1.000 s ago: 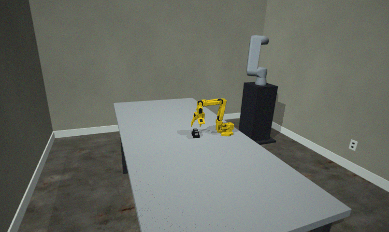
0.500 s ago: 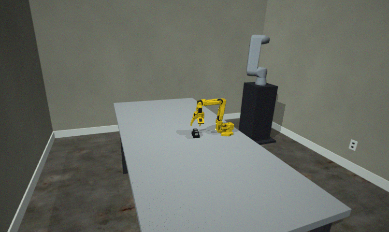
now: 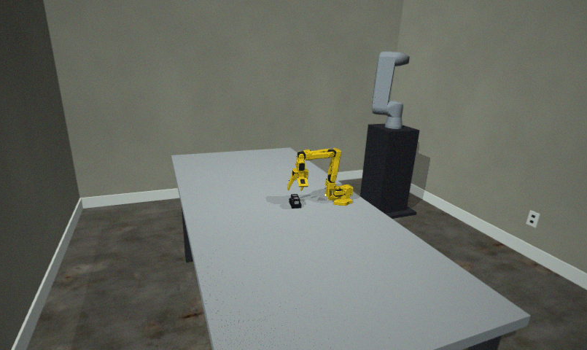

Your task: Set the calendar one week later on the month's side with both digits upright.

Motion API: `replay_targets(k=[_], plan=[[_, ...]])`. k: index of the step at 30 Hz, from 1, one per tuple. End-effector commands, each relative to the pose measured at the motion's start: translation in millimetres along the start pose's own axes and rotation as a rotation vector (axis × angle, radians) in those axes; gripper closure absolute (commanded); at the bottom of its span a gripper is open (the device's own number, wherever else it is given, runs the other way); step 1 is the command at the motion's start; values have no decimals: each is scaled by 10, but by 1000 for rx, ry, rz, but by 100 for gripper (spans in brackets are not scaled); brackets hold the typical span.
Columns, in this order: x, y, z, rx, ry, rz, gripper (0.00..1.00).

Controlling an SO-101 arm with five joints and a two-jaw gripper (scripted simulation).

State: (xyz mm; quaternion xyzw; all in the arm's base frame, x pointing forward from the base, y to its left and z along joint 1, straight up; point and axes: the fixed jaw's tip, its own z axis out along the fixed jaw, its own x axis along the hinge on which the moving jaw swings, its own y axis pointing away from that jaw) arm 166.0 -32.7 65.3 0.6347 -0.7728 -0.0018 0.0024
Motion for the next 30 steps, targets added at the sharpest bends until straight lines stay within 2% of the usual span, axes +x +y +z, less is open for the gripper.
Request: replay_targets(k=[1, 5, 20, 30], plan=[[8, -57, -12, 38, -2, 12, 65], [8, -61, 13, 38, -2, 12, 65], [8, -72, 248, 38, -2, 12, 65], [8, -67, 319, 38, -2, 12, 65]])
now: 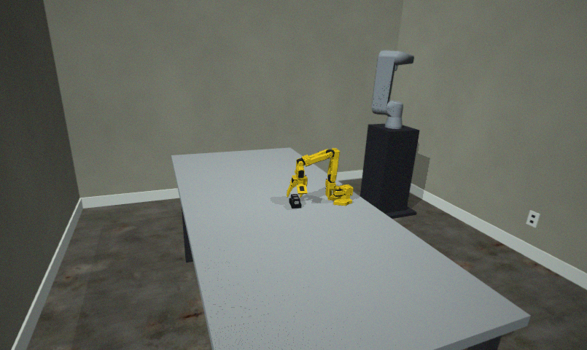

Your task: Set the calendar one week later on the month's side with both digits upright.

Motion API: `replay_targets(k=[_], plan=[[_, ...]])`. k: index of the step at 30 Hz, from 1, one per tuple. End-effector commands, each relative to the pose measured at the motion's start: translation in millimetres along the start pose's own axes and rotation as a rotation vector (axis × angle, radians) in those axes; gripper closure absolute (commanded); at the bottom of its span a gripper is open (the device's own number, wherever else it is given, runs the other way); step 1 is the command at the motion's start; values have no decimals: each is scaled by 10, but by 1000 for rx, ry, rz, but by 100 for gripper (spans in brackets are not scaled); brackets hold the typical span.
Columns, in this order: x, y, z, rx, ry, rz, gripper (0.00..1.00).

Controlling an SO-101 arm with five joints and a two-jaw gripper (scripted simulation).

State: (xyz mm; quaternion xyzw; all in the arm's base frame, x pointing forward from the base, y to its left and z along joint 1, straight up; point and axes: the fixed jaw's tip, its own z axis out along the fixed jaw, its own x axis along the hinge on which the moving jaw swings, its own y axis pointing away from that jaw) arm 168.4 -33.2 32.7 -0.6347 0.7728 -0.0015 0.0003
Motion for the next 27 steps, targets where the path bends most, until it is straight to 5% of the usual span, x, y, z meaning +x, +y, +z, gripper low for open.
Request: replay_targets(k=[1, 27], plan=[[8, -41, -3, 30, -2, 12, 65], [8, -67, 4, 30, -2, 12, 70]])
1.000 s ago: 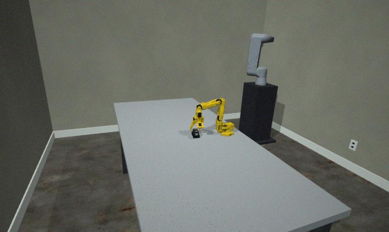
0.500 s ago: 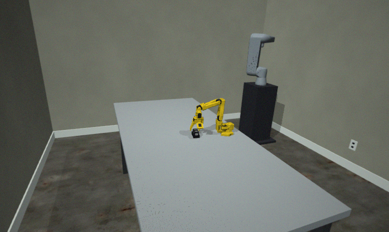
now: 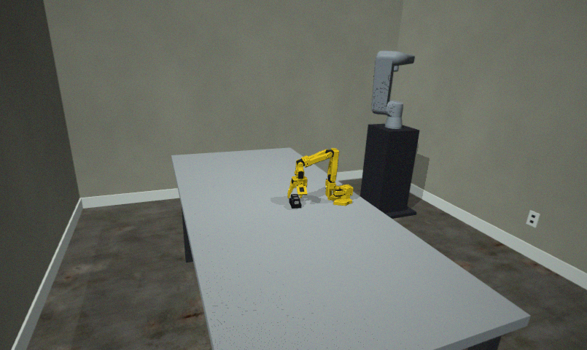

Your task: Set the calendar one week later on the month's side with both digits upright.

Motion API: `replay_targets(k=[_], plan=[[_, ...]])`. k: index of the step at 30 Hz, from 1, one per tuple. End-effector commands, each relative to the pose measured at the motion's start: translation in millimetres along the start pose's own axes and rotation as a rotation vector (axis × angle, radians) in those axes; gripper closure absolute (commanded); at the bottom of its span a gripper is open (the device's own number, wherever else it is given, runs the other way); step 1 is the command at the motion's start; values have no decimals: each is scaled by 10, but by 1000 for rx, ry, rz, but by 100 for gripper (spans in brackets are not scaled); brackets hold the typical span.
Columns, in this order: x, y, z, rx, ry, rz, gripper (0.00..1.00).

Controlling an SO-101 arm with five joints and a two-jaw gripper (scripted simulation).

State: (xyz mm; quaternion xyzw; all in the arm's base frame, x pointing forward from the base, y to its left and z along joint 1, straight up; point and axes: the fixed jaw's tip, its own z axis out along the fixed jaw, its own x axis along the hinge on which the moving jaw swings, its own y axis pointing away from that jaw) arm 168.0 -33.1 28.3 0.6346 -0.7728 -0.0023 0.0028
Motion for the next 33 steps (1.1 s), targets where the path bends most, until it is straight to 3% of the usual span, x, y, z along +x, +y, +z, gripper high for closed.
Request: replay_targets(k=[1, 14, 33], plan=[[8, -74, -41, 40, -2, 12, 70], [8, -130, -41, 40, -2, 12, 80], [8, -152, -41, 40, -2, 12, 84]])
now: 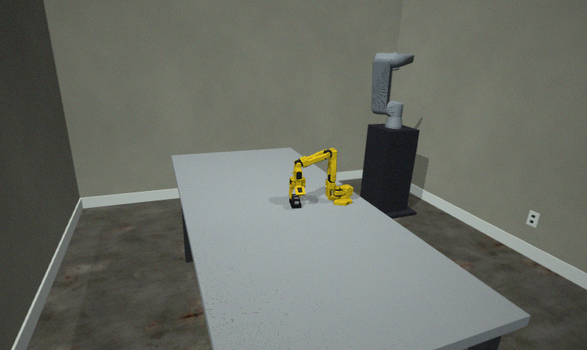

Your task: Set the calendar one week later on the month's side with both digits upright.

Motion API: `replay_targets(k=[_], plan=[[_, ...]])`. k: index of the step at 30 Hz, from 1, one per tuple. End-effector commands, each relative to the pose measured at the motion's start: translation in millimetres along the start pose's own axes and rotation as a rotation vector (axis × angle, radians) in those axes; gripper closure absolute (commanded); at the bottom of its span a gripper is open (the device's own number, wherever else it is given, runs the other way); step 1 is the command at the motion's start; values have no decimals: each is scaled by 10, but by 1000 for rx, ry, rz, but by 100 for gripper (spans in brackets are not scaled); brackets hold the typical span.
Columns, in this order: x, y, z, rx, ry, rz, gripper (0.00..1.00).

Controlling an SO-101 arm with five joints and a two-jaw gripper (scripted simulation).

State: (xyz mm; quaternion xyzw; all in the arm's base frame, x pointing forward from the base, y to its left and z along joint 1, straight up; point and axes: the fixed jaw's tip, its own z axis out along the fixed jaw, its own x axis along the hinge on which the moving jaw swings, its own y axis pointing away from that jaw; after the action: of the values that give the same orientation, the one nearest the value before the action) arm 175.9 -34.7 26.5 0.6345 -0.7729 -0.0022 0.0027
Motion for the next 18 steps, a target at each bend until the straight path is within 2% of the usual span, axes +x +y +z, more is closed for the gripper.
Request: replay_targets(k=[1, 4, 12, 18], plan=[[8, -72, -58, 39, -2, 12, 84], [8, -72, -58, 39, -2, 12, 86], [8, -72, -58, 39, -2, 12, 99], [8, -72, -58, 39, -2, 12, 100]])
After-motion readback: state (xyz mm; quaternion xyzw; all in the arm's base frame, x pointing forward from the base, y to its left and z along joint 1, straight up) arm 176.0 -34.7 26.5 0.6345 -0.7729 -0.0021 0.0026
